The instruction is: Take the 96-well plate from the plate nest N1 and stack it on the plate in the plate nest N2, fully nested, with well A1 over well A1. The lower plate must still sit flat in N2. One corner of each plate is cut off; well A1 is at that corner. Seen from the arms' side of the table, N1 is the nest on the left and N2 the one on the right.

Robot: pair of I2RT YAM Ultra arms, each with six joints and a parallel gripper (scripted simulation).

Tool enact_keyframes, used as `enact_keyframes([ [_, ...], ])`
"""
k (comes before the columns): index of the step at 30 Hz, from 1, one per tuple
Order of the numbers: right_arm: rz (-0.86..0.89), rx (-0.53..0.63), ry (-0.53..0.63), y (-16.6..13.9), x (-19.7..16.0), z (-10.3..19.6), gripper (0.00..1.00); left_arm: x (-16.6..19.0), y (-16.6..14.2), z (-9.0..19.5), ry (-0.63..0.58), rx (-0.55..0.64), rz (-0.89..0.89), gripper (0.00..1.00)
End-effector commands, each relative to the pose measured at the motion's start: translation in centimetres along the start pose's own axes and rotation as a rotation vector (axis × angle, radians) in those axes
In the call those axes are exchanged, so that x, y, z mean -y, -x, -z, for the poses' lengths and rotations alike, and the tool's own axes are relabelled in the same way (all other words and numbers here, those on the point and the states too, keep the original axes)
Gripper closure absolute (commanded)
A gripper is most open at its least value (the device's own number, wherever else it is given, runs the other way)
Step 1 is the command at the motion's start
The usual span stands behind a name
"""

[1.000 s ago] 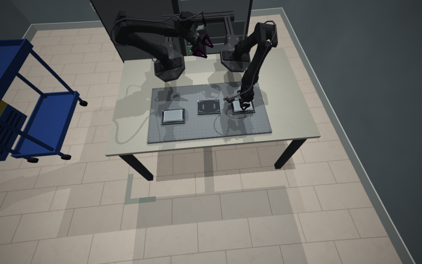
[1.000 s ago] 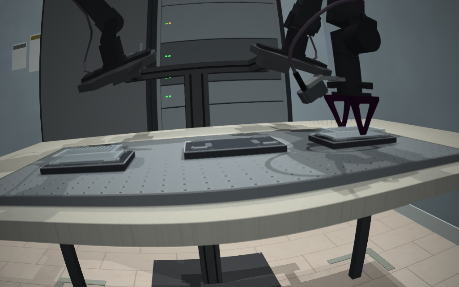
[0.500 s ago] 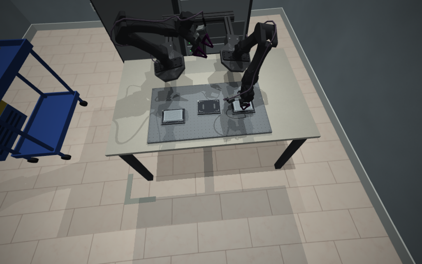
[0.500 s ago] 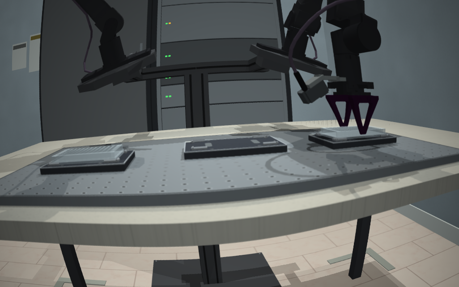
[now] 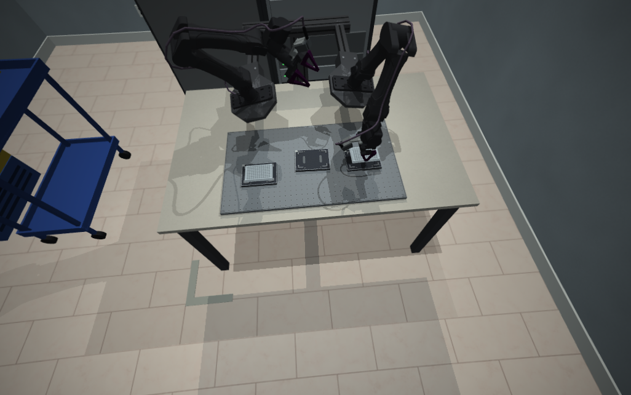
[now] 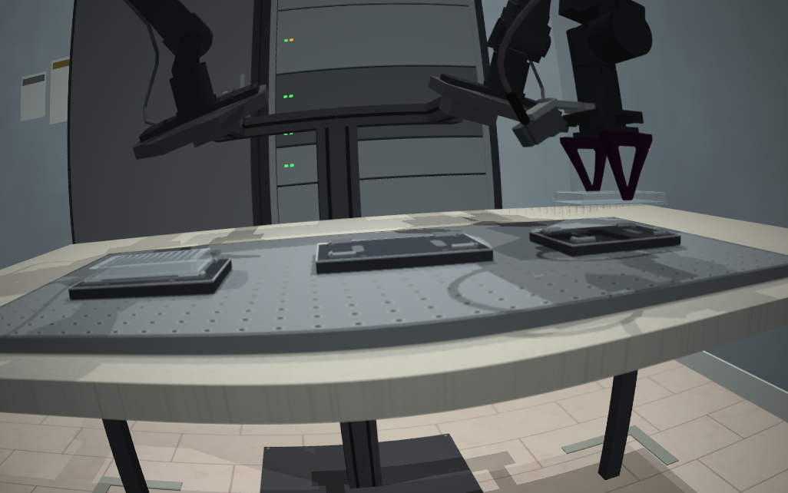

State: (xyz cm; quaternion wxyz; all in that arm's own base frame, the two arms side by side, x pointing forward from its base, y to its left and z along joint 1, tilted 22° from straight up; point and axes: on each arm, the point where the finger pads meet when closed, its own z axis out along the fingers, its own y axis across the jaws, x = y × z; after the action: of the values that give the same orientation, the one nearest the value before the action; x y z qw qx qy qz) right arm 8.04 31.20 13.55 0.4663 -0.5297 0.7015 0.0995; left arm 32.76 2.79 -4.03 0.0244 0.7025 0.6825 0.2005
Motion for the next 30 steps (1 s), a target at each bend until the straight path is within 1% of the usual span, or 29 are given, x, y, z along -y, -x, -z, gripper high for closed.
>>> enact_keyframes([
  [1,-0.011,0.016,0.002,0.4,0.1,0.3,0.0,0.1,0.4,0.8,-0.012,-0.008,0.026,0.21],
  [3,-0.011,0.016,0.002,0.4,0.1,0.3,0.0,0.3,1.2,0.8,-0.012,-0.017,0.065,0.21],
  [5,-0.011,0.016,0.002,0.4,0.1,0.3,0.0,0.7,2.6,0.7,-0.03,-0.025,0.091,0.21],
  [9,-0.011,0.016,0.002,0.4,0.1,0.3,0.0,1.5,7.8,0.7,-0.041,-0.027,0.102,0.21],
  [12,-0.011,0.016,0.002,0.4,0.1,0.3,0.0,2.1,11.9,0.9,-0.045,-0.023,0.077,0.21],
  [14,-0.011,0.016,0.002,0.4,0.1,0.3,0.0,2.1,11.9,0.9,-0.045,-0.023,0.077,0.21],
  [18,-0.011,0.016,0.002,0.4,0.1,0.3,0.0,2.7,16.9,1.0,-0.045,-0.018,0.042,0.21],
  [20,-0.011,0.016,0.002,0.4,0.1,0.3,0.0,2.9,18.9,1.1,-0.043,-0.016,0.029,0.21],
  [25,-0.011,0.016,0.002,0.4,0.1,0.3,0.0,3.2,22.5,1.2,-0.036,-0.009,-0.001,0.21],
  [27,-0.011,0.016,0.002,0.4,0.1,0.3,0.0,3.2,23.4,1.2,-0.033,-0.013,-0.047,0.21],
  [30,-0.011,0.016,0.002,0.4,0.1,0.3,0.0,3.2,24.0,1.2,-0.029,-0.011,-0.061,0.21],
])
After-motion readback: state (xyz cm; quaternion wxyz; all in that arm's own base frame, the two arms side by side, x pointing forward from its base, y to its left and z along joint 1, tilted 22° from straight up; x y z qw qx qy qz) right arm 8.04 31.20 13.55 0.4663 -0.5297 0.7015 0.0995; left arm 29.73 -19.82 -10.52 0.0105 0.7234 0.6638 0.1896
